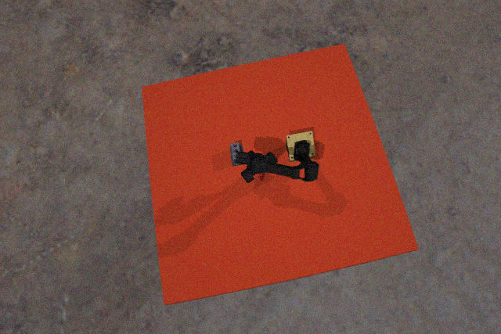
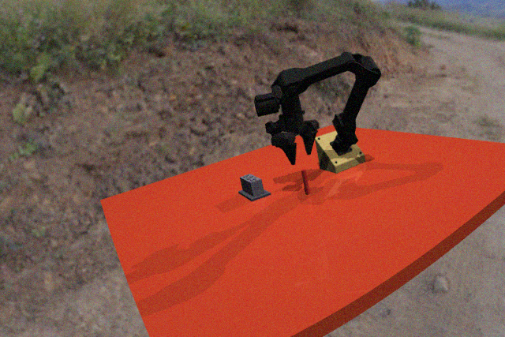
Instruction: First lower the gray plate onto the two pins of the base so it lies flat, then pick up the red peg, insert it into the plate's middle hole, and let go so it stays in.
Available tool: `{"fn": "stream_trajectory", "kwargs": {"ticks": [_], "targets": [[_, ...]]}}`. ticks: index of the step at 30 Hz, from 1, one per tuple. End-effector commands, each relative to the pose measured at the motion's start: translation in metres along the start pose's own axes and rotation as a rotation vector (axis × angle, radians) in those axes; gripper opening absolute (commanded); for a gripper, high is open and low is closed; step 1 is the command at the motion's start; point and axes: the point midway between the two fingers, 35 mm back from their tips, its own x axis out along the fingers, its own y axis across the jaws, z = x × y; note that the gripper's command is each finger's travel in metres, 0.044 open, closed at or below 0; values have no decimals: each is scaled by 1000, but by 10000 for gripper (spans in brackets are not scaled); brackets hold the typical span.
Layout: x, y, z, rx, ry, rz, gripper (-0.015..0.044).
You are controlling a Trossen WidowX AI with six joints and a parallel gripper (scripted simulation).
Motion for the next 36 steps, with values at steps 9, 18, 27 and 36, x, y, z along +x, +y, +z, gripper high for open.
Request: {"fn": "stream_trajectory", "kwargs": {"ticks": [9, 18, 27, 36], "targets": [[22, 0, 0, 6, 6, 4, 440], [37, 0, 0, 5, 5, 4, 440], [51, 0, 0, 5, 5, 4, 440], [66, 0, 0, 5, 7, 5, 440]]}}
